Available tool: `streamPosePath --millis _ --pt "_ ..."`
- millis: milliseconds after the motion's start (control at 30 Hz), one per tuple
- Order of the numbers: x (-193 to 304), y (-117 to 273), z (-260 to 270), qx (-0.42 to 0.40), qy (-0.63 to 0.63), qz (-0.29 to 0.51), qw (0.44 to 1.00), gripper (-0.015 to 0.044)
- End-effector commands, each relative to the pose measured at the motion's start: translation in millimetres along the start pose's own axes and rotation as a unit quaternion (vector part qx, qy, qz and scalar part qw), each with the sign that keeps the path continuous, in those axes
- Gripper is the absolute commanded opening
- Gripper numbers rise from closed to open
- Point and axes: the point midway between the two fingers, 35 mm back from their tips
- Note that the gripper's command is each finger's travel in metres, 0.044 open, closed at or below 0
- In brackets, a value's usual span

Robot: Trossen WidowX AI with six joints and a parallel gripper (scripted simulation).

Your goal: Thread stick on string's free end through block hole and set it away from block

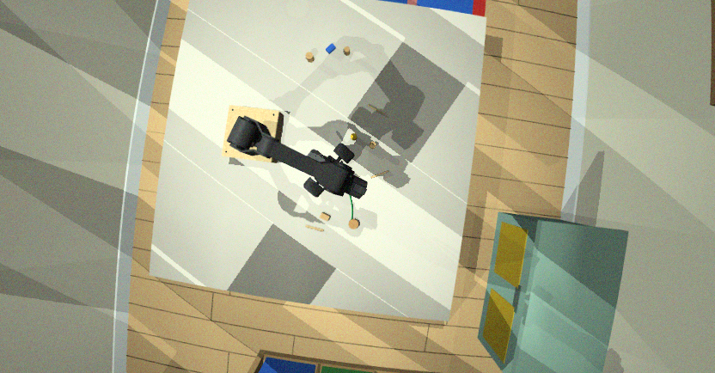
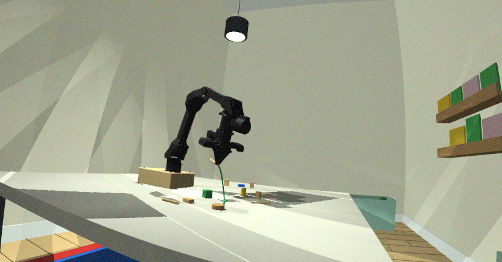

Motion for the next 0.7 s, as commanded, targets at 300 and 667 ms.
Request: streamPosePath --millis 300,667 --pt "4.6 9.7 4.2 -0.001 0.001 -0.026 1.000 0.0000" --pt "4.9 9.8 3.1 -0.009 -0.175 -0.023 0.984 0.0000"
Point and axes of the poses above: the point midway between the two fingers, 35 mm back from their tips, its own y axis back along the fingers, its own z axis across the jaws, x = y × z, and after that the axes turned 13 degrees about -y, right-handed
